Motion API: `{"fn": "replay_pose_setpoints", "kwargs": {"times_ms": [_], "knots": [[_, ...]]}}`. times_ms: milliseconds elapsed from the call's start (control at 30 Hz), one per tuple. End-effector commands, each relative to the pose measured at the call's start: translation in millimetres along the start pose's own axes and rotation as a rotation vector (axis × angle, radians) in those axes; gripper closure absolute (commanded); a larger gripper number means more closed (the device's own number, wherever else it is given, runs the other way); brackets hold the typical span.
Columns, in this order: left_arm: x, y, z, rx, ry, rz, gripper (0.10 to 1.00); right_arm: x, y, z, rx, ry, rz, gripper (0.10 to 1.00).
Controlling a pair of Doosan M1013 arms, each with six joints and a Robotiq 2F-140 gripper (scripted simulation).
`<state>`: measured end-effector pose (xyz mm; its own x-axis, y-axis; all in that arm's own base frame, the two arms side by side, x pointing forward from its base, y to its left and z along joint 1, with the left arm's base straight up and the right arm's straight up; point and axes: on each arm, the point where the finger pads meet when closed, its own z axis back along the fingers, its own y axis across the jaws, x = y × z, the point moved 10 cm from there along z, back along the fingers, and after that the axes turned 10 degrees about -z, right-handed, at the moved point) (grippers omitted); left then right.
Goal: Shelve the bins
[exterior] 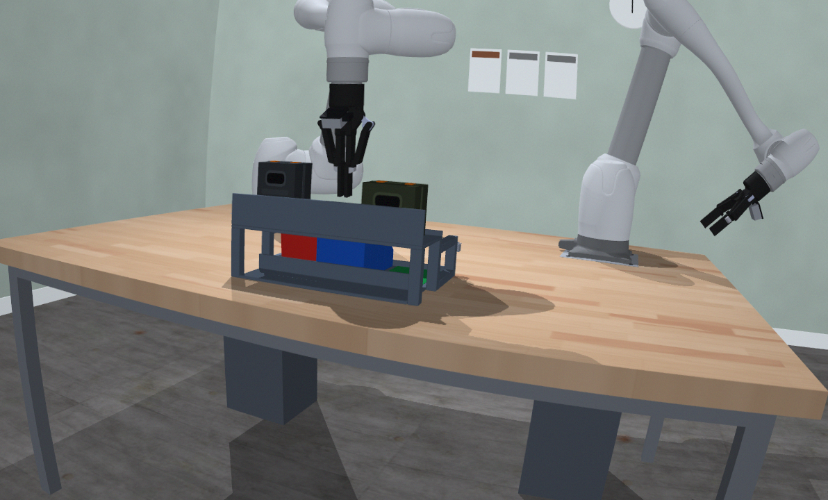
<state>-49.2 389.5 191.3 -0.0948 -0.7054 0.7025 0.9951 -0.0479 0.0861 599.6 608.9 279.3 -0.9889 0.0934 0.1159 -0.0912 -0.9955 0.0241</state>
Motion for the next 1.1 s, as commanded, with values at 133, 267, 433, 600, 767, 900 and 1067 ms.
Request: {"fn": "replay_pose_setpoints", "kwargs": {"times_ms": [133, 267, 433, 600, 767, 900, 1067], "knots": [[0.1, 0.0, 0.4, 0.000, 0.001, 0.000, 0.098, 1.0, 0.1, 8.7, -0.001, 0.001, 0.000, 0.944], [0.1, 0.0, 0.4, 0.000, 0.001, 0.000, 0.098, 1.2, 0.1, 10.3, -0.001, 0.001, 0.000, 0.944], [0.1, 0.0, 0.4, 0.000, 0.001, 0.000, 0.098, 1.5, 0.2, 13.4, -0.001, 0.001, 0.000, 0.944], [0.1, 0.0, 0.4, 0.000, 0.001, 0.000, 0.098, 1.7, 0.2, 15.1, -0.001, 0.001, 0.000, 0.944], [0.1, 0.0, 0.4, 0.000, 0.001, 0.000, 0.098, 1.8, 0.3, 15.7, -0.001, 0.001, 0.000, 0.944], [0.1, 0.0, 0.4, 0.000, 0.001, 0.000, 0.098, 1.8, 0.3, 15.9, -0.001, 0.001, 0.000, 0.944], [0.1, 0.0, 0.4, 0.000, 0.001, 0.000, 0.098, 1.8, 0.3, 15.9, -0.001, 0.001, 0.000, 0.999]]}}
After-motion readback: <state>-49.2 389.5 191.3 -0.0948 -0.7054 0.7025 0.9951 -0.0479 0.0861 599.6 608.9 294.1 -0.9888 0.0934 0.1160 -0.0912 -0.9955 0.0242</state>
